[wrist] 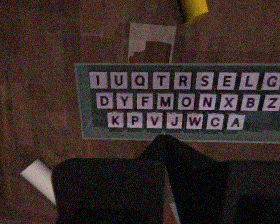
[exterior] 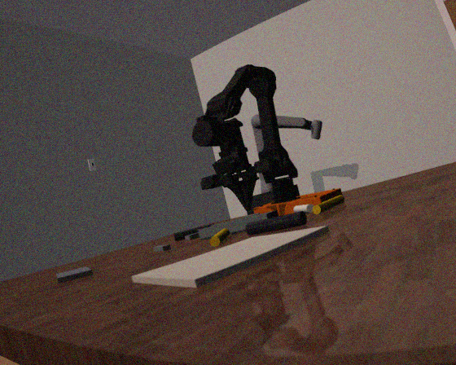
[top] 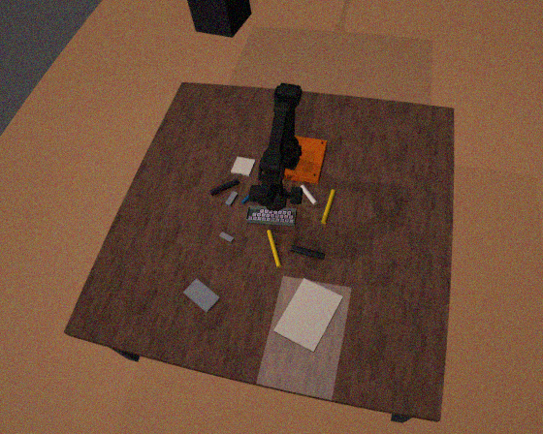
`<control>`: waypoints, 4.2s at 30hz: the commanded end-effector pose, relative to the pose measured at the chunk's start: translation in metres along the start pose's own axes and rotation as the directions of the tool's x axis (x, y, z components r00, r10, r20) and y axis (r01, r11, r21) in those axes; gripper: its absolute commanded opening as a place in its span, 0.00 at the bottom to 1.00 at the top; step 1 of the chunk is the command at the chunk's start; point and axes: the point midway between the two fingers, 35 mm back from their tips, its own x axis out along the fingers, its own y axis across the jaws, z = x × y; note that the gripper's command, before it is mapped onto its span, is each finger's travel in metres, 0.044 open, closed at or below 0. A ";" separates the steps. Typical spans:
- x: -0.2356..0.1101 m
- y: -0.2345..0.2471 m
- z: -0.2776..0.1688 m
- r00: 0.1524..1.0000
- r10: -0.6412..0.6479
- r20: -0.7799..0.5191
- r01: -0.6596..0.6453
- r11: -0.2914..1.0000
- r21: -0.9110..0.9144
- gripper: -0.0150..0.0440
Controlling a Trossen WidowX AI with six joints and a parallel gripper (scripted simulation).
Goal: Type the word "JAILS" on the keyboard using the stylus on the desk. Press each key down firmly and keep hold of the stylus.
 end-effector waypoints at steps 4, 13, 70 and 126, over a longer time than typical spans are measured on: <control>0.001 0.010 -0.004 1.000 0.002 -0.005 -0.002 1.000 0.015 0.25; -0.021 0.010 -0.002 1.000 0.002 -0.005 -0.002 1.000 0.015 0.25; -0.020 -0.122 -0.066 0.867 0.287 -0.408 0.016 0.801 0.598 0.51; 0.013 -0.122 -0.069 0.867 0.287 -0.408 0.016 0.801 0.598 0.51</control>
